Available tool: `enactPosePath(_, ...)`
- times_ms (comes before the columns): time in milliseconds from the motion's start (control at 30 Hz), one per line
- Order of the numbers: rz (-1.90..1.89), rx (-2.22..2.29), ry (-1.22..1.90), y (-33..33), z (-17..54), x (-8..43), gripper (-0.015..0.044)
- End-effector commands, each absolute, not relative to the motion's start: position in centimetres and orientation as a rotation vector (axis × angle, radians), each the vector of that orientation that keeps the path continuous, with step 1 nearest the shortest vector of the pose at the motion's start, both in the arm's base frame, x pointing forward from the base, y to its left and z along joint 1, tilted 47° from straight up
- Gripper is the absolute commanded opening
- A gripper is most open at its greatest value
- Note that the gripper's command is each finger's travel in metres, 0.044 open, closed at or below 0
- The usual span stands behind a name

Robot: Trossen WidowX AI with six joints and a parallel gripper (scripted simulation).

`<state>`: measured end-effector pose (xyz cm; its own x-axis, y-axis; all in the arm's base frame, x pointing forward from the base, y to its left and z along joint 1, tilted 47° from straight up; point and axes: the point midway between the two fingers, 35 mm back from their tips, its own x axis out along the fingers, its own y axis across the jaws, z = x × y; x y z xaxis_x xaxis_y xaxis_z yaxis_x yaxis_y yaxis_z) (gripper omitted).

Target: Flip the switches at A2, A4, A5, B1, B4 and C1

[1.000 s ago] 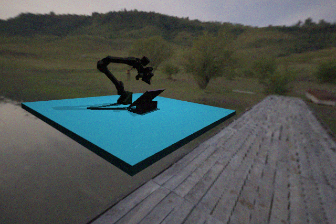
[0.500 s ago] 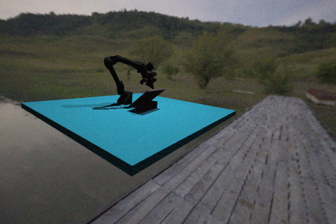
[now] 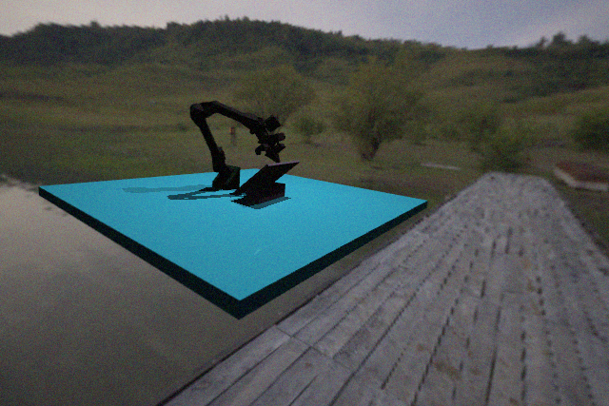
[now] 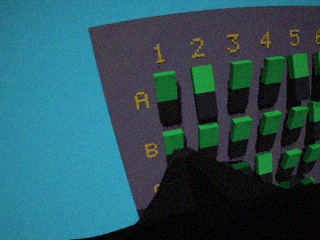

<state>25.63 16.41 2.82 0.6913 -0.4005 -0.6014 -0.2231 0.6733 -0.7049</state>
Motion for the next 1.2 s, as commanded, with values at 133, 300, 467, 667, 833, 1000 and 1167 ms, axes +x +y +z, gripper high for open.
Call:
enactPosePath(133,-0.115,-0.864,0.837,15.8,2.1,26.0,0.0000)
enactPosePath(300,-0.115,-0.864,0.837,15.5,1.7,26.4,0.0000)
enactPosePath(467,-0.115,-0.864,0.837,15.2,1.3,26.9,0.0000)
enactPosePath(667,-0.115,-0.864,0.837,15.2,1.3,26.9,0.0000)
enactPosePath(833,-0.115,-0.864,0.837,15.2,1.3,26.9,0.0000)
enactPosePath(1000,-0.115,-0.864,0.837,15.2,1.3,26.9,0.0000)
enactPosePath(1167,-0.115,-0.864,0.837,15.2,1.3,26.9,0.0000)
